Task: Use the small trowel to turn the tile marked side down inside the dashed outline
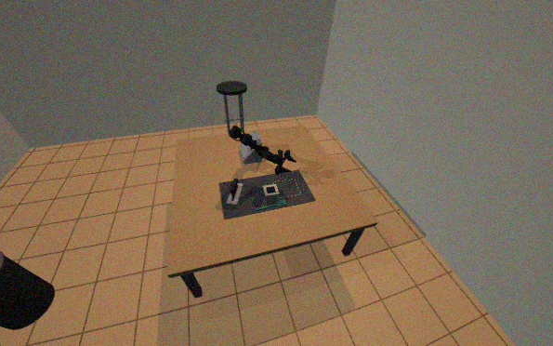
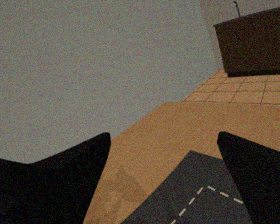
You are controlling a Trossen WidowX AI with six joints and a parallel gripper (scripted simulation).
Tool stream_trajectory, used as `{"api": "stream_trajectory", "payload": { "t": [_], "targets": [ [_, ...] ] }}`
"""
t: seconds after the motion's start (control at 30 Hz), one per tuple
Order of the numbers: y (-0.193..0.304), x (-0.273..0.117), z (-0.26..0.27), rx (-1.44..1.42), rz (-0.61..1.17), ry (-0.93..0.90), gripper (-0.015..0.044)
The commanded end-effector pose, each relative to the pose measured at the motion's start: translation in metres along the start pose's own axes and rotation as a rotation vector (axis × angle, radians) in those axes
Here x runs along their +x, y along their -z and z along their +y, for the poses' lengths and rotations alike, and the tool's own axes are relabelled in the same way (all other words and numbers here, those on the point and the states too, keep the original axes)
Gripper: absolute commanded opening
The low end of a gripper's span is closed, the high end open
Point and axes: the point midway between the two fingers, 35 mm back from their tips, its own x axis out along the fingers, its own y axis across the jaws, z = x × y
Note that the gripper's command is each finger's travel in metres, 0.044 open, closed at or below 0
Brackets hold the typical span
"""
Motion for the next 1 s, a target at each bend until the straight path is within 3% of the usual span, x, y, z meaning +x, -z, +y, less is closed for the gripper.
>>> {"api": "stream_trajectory", "payload": {
  "t": [0.0, 0.33, 0.67, 0.8, 0.97],
  "targets": [
    [0.0000, 0.0000, 0.0000, 0.000, 0.000, 0.000, 0.0374],
    [0.0000, 0.0000, -0.0001, 0.000, 0.000, 0.000, 0.0111],
    [0.0000, 0.0000, 0.0000, 0.000, 0.000, 0.000, 0.0100],
    [0.0000, 0.0000, 0.0000, 0.000, 0.000, 0.000, 0.0000],
    [0.0000, 0.0000, 0.0000, 0.000, 0.000, 0.000, 0.0000]
  ]
}}
